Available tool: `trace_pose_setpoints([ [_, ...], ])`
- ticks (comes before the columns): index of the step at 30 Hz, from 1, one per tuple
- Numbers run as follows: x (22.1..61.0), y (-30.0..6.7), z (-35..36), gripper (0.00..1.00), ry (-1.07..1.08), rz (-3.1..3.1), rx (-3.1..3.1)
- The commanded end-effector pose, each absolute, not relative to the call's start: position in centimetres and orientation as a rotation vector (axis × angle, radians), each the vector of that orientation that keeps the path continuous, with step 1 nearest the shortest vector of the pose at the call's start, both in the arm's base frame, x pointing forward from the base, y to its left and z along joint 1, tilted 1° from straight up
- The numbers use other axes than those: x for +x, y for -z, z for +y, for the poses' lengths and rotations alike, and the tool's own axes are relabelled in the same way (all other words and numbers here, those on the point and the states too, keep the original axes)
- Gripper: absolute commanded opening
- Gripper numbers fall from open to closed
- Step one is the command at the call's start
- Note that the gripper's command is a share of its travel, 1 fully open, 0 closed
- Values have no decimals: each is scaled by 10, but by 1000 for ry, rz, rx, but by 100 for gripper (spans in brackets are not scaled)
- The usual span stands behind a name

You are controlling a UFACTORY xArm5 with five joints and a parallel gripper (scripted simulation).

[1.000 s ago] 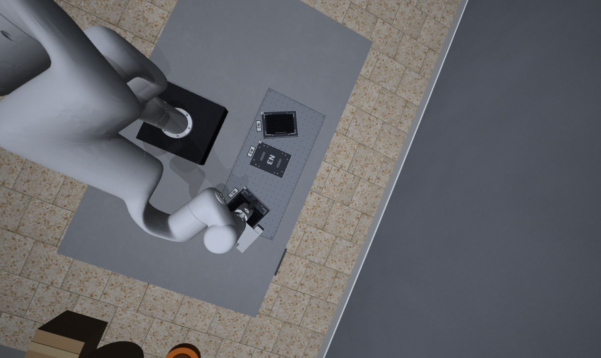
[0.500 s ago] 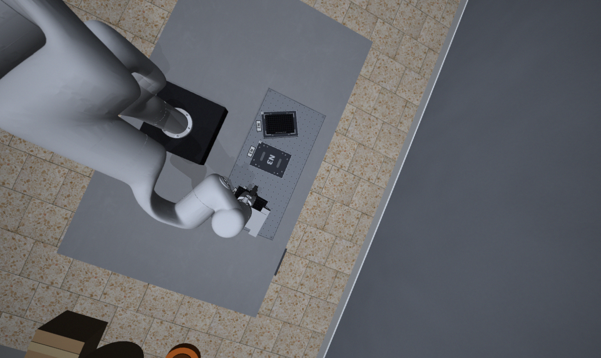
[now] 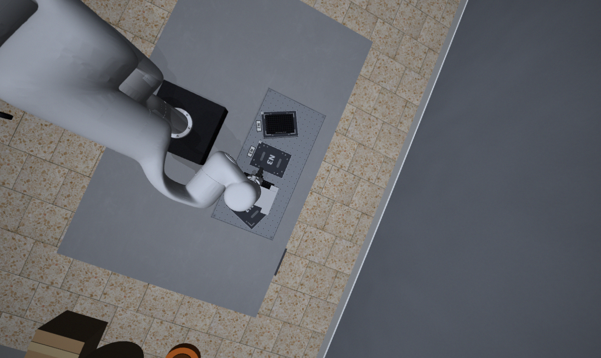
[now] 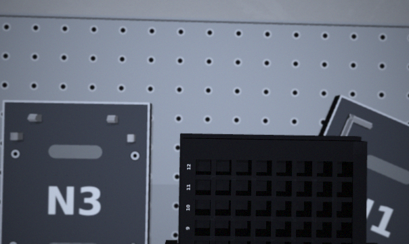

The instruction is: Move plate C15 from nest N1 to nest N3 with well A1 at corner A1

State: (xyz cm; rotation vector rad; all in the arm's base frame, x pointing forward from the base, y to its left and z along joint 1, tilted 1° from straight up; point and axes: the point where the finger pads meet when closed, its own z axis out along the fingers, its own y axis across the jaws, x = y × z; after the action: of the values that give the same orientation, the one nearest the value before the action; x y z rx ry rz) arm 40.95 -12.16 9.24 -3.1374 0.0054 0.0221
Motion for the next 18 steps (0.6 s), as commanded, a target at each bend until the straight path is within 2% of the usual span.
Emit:
trace_pose_setpoints([
  [1,412,-94,-98,0,-15,6,-3139],
  [18,414,-94,-23,0,-15,6,-3138],
])
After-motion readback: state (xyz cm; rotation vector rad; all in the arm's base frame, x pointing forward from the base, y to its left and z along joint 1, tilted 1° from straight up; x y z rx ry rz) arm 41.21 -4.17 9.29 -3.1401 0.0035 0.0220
